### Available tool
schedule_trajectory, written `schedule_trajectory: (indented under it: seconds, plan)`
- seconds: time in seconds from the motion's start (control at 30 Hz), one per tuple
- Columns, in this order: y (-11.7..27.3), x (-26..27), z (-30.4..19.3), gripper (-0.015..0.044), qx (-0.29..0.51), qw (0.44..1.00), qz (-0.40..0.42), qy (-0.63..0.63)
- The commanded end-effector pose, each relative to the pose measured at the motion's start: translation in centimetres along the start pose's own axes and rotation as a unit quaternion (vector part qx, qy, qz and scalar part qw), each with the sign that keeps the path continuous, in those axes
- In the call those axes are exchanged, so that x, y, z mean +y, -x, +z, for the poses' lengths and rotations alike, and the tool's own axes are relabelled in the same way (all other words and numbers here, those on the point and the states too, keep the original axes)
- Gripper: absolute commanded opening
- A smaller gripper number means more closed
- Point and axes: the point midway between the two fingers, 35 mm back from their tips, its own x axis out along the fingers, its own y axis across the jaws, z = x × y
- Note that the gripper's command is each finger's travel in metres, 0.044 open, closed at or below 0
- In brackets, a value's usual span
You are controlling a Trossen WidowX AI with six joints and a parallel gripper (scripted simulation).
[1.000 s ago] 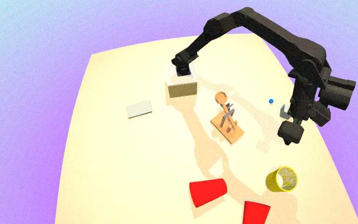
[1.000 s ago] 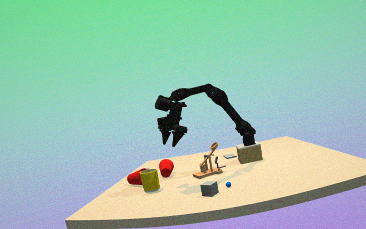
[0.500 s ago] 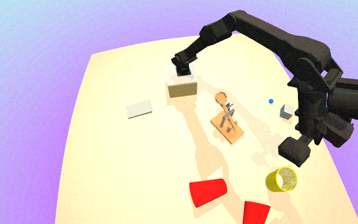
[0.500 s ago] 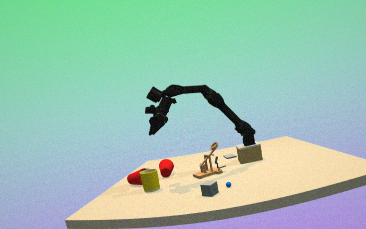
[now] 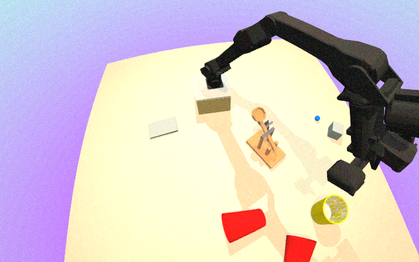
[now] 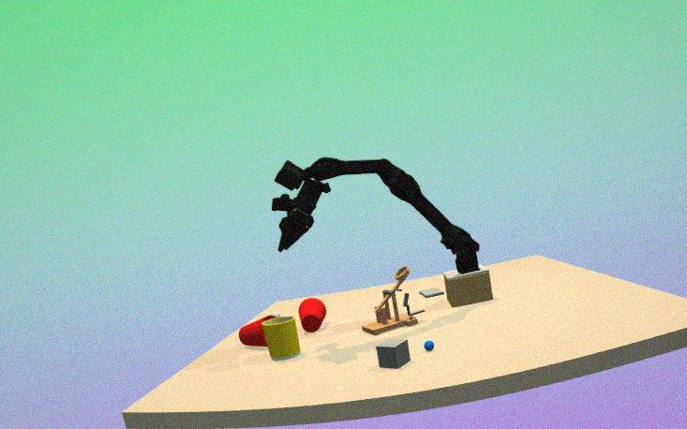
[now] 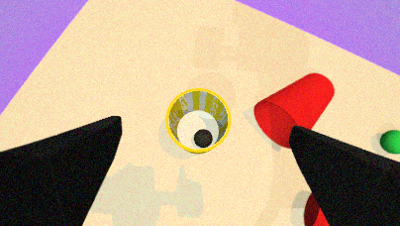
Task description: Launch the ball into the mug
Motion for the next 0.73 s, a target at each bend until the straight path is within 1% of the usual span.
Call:
schedule_trajectory:
  seconds: [0.0,0.7]
  plan:
    - [0.14,0.09,0.22,0.0440,-0.004,1.000,0.002,-0.003]
    - [0.00,0.00,0.00,0.0440,0.000,1.000,0.000,0.000]
